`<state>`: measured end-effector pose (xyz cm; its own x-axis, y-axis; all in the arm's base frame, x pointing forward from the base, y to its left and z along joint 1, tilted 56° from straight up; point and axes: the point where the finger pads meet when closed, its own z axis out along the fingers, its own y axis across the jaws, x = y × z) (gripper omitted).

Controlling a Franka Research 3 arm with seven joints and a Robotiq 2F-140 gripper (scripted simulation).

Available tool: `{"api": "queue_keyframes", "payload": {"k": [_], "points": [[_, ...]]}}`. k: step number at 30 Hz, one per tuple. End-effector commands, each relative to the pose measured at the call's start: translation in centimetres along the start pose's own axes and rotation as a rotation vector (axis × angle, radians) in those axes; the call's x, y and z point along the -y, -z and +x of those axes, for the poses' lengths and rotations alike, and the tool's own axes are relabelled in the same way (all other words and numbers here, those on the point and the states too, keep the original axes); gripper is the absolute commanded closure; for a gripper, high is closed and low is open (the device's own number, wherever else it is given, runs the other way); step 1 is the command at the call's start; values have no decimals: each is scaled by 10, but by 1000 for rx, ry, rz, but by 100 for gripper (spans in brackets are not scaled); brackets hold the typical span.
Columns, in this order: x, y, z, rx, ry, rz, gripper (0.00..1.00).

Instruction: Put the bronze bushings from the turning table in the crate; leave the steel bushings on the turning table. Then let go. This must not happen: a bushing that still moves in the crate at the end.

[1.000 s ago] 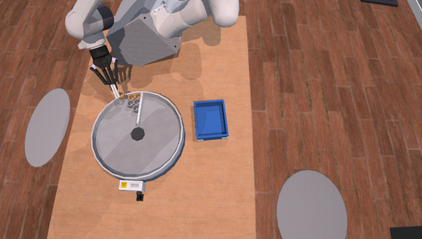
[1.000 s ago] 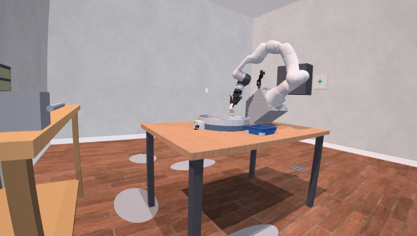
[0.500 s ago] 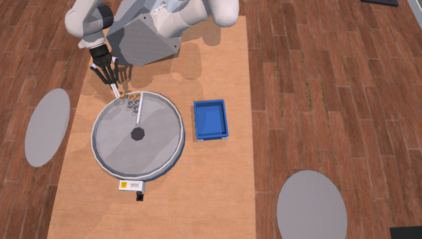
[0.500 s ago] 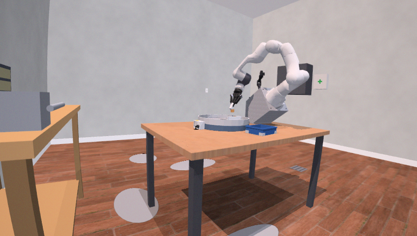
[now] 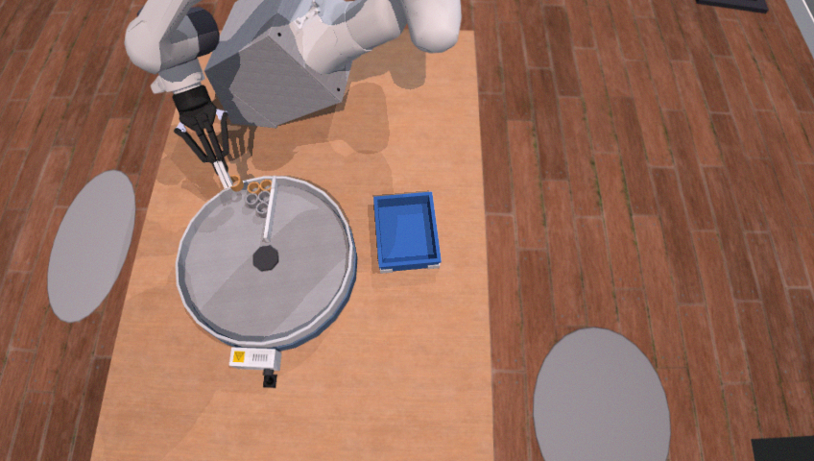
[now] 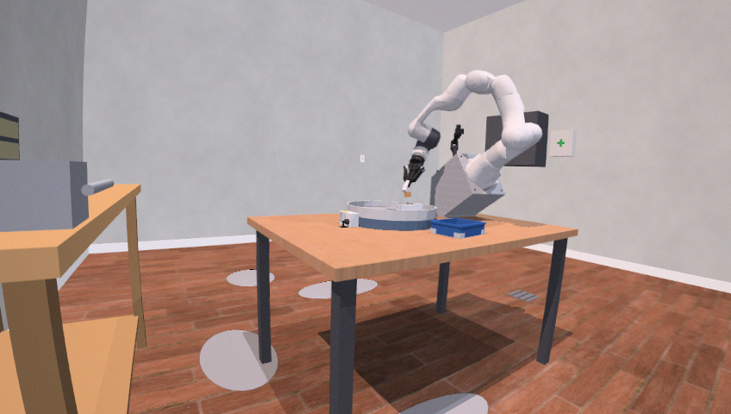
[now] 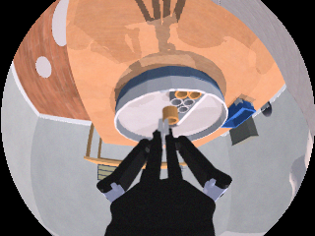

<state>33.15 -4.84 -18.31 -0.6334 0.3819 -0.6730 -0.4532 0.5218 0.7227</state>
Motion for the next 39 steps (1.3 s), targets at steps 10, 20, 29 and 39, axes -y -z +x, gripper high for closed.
{"api": "queue_keyframes", "payload": {"k": [10, 20, 29, 39], "points": [[-2, 1, 1, -2, -6, -3, 100], [-18, -6, -7, -3, 8, -15, 100], [-60, -24, -28, -4, 45, -47, 100], [-154, -65, -78, -2, 126, -114, 100]]}}
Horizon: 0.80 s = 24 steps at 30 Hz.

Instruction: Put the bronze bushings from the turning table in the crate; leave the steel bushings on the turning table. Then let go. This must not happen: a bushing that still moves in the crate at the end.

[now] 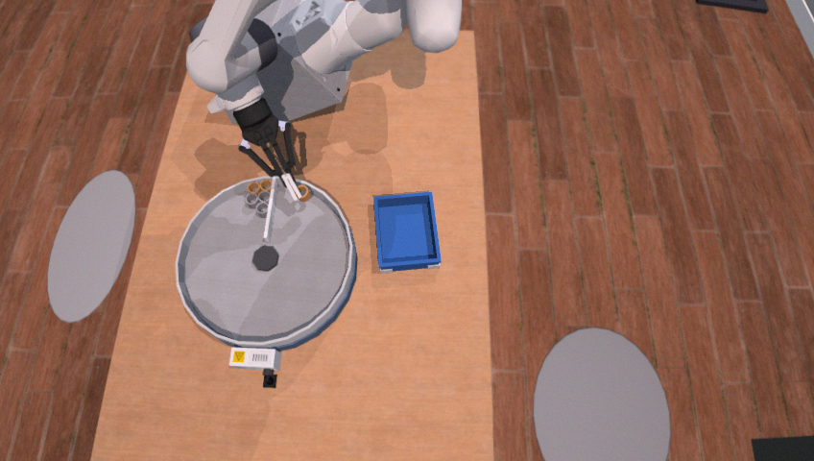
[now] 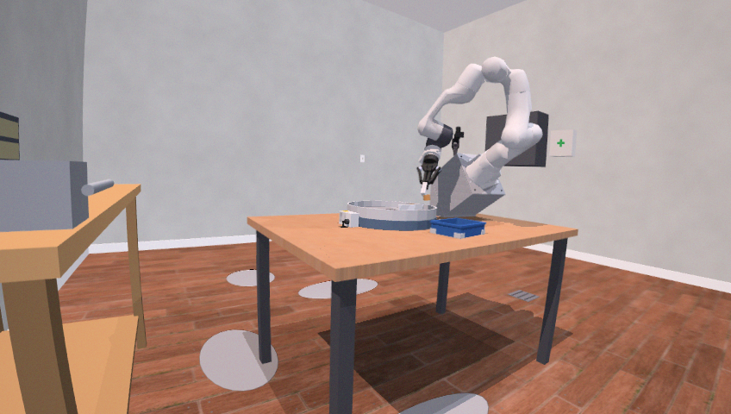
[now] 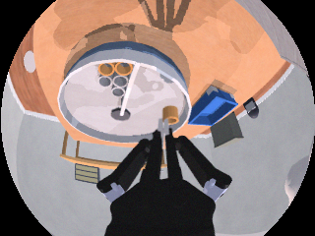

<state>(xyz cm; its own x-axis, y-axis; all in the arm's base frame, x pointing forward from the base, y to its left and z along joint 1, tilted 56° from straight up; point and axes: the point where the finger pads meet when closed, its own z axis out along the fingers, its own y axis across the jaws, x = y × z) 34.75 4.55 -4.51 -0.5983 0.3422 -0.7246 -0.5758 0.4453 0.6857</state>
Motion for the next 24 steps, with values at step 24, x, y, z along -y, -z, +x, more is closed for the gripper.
{"api": "queue_keyframes", "payload": {"k": [24], "points": [[-170, -106, -118, -5, 206, -114, 100]]}}
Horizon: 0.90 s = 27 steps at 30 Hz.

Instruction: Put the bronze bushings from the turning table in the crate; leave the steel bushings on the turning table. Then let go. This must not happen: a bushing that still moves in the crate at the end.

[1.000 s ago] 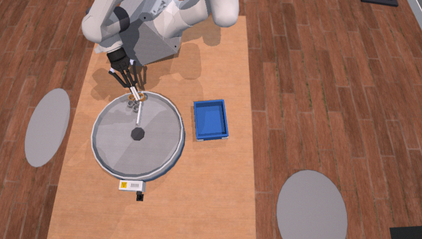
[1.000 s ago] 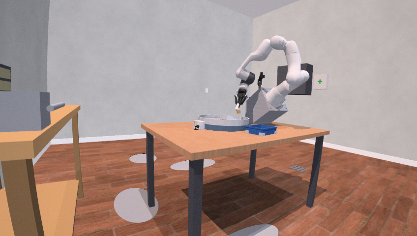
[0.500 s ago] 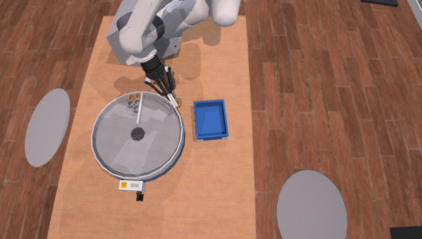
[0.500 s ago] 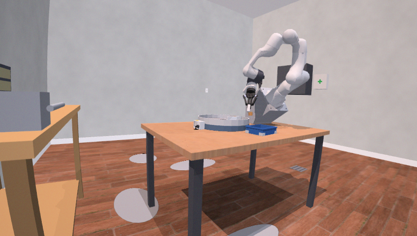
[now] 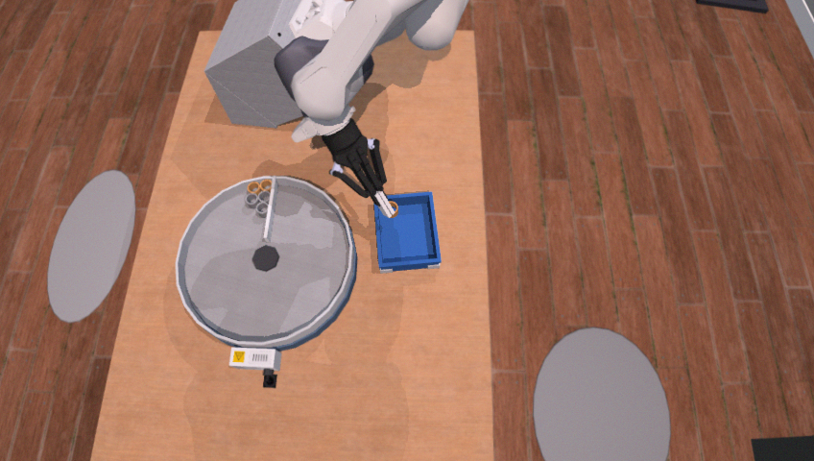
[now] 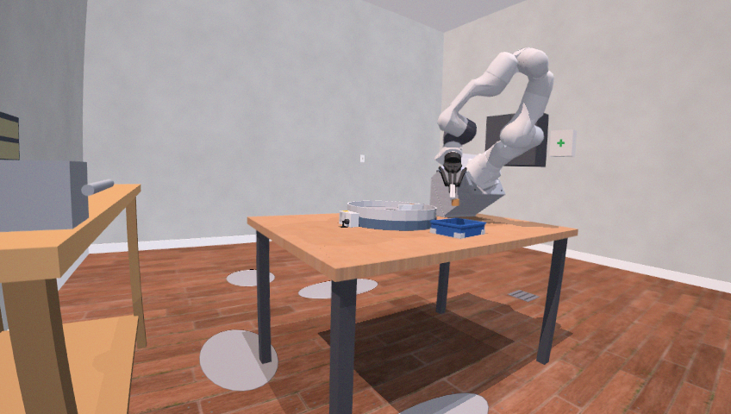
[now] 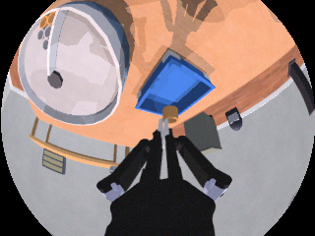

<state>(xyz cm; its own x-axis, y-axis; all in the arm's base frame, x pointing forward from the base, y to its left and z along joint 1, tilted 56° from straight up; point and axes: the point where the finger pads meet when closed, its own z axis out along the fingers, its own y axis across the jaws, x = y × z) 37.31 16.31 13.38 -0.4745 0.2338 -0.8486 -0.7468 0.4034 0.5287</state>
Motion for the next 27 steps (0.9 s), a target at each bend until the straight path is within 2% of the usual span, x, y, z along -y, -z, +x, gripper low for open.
{"api": "queue_keyframes", "payload": {"k": [1, 8, 27], "points": [[-8, -9, -18, 18, 5, 3, 100], [-17, -17, -26, 17, 16, -6, 100], [-18, -17, -26, 17, 17, -7, 100]]}}
